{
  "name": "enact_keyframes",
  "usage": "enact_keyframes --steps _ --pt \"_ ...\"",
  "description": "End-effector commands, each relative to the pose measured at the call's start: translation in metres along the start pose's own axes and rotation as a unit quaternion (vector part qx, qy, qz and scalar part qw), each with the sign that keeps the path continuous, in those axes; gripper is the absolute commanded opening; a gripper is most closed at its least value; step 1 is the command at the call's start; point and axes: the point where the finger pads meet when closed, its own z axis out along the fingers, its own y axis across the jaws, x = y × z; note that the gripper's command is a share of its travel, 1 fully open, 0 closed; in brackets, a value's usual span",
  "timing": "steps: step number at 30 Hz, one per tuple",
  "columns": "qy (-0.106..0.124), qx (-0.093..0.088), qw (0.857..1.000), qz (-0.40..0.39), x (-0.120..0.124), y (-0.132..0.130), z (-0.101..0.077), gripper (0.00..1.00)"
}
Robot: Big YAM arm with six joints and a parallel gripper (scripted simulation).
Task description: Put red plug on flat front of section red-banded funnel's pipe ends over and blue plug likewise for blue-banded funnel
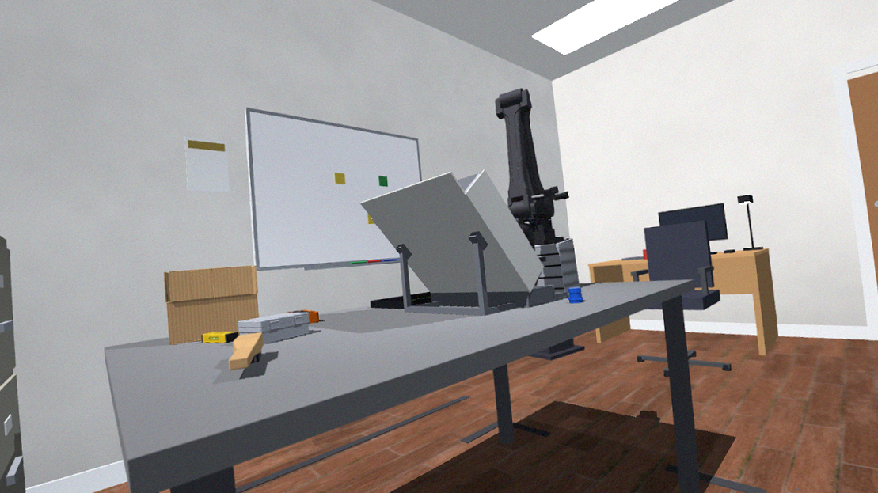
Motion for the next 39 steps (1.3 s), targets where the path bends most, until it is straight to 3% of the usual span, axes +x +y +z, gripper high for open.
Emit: enact_keyframes --steps 1,39 --pt "-0.001 0.0 1.0 -0.001 -0.002 -0.0028 0.0035 0.0" --pt "-0.013 -0.003 1.0 -0.001 0.002 -0.0055 0.0051 0.0"
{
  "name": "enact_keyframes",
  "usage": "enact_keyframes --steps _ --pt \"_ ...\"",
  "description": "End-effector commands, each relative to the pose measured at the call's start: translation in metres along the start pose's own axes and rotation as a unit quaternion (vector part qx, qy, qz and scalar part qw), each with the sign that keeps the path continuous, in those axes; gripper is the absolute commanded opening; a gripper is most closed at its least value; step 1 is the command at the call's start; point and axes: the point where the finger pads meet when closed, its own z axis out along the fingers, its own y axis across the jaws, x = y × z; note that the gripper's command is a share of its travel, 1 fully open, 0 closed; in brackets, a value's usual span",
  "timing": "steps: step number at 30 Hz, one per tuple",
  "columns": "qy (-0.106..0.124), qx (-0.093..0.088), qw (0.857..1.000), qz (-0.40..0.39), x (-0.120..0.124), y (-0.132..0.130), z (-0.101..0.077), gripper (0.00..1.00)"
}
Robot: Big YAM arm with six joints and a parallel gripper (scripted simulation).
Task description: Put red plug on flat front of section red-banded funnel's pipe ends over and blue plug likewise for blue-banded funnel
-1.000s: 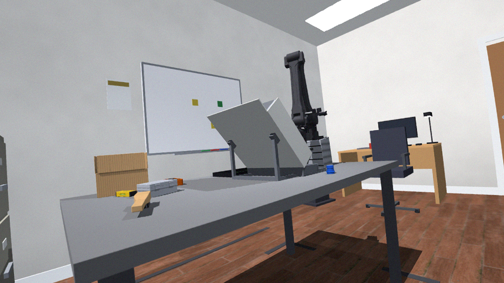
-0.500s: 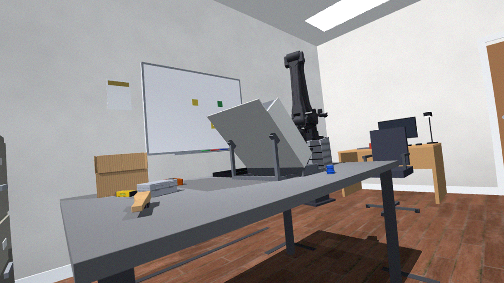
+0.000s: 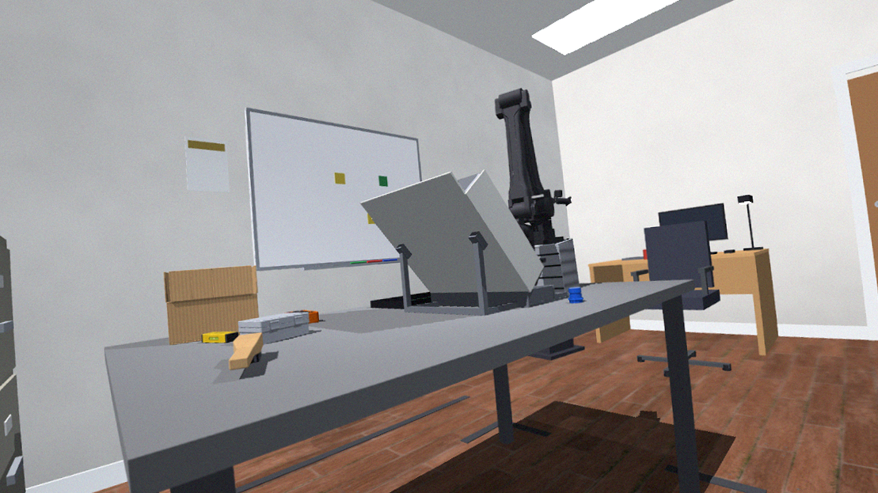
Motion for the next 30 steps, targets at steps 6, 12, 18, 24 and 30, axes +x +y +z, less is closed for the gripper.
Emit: enact_keyframes --steps 6,12,18,24,30 --pt "-0.005 -0.001 1.0 -0.001 -0.0042 0.0012 -0.001 0.59" --pt "-0.005 -0.001 1.0 -0.001 -0.0042 0.0012 -0.001 0.59" --pt "-0.005 -0.001 1.0 -0.001 -0.0042 0.0012 -0.001 0.59" --pt "-0.005 -0.001 1.0 -0.001 -0.0038 0.001 -0.001 0.59" --pt "-0.005 -0.001 1.0 -0.001 -0.0038 0.001 -0.001 0.59"
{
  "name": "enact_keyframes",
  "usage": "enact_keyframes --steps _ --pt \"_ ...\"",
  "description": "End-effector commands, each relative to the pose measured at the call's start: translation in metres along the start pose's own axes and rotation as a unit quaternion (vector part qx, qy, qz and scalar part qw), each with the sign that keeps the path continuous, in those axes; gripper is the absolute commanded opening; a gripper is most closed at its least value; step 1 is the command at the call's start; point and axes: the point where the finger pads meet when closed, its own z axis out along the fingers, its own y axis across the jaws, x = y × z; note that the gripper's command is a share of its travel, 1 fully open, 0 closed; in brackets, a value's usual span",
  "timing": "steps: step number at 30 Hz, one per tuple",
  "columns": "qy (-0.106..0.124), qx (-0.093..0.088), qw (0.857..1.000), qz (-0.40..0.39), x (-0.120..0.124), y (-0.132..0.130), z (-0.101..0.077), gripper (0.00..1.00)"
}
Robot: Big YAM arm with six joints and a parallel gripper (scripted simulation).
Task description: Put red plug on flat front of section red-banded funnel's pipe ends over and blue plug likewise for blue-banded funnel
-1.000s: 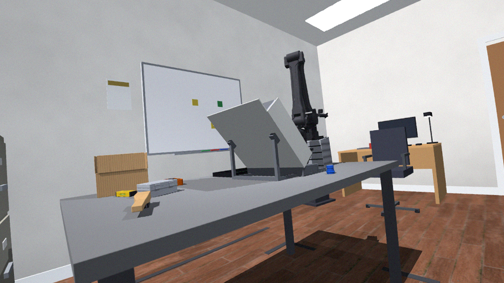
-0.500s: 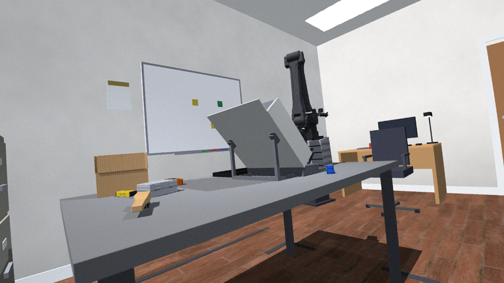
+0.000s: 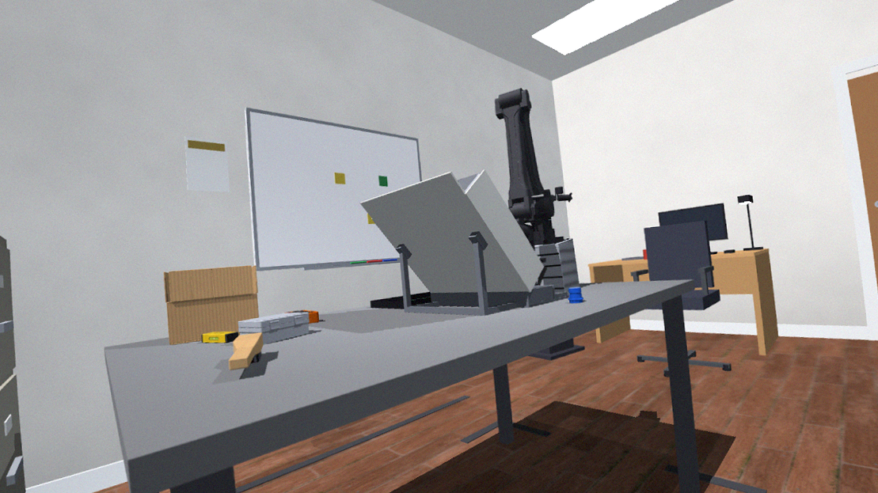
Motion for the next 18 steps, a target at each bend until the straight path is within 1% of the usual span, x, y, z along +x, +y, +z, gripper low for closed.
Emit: enact_keyframes --steps 1,5,18 --pt "-0.005 -0.001 1.0 -0.001 -0.004 0.001 -0.001 0.59" --pt "-0.005 -0.001 1.0 -0.001 -0.004 0.001 -0.001 0.59" --pt "-0.005 -0.001 1.0 -0.001 -0.005 0.002 -0.112 0.59"
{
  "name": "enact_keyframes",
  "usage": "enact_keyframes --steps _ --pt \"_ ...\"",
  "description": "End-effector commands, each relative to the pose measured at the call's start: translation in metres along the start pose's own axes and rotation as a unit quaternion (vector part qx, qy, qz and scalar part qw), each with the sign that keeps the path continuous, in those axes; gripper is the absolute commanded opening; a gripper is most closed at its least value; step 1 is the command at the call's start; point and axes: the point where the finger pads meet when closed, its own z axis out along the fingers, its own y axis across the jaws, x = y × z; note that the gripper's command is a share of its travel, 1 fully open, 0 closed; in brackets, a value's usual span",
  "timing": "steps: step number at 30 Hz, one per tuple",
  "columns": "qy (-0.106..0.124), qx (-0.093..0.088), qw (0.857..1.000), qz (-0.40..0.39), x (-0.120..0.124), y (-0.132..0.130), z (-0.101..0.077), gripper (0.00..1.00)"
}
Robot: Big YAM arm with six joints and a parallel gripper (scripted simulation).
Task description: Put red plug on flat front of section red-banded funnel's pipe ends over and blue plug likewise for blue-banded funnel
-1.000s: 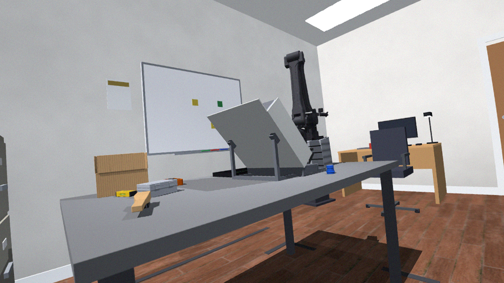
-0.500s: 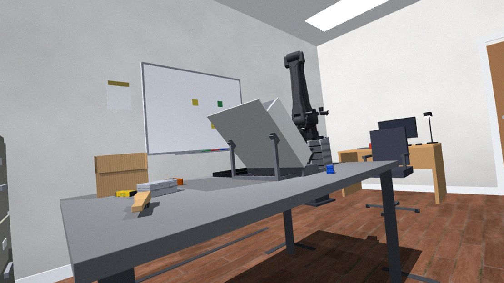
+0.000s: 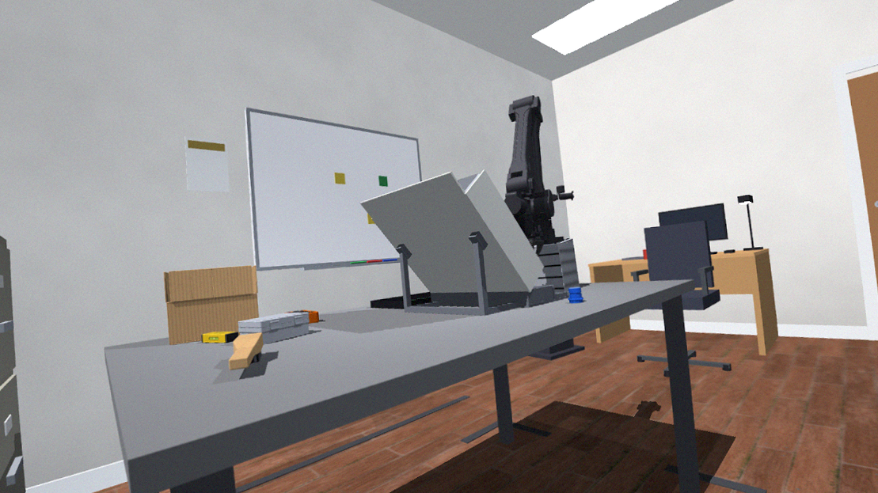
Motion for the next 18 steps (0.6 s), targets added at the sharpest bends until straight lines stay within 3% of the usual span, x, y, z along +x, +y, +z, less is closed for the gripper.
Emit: enact_keyframes --steps 1,2,18 --pt "-0.005 -0.001 1.0 -0.001 -0.0108 0.0051 -0.0383 0.59" --pt "-0.005 -0.001 1.0 -0.001 -0.0109 0.0052 -0.0468 0.59" --pt "-0.002 0.0 1.0 -0.001 -0.0133 0.0062 -0.0475 0.59"
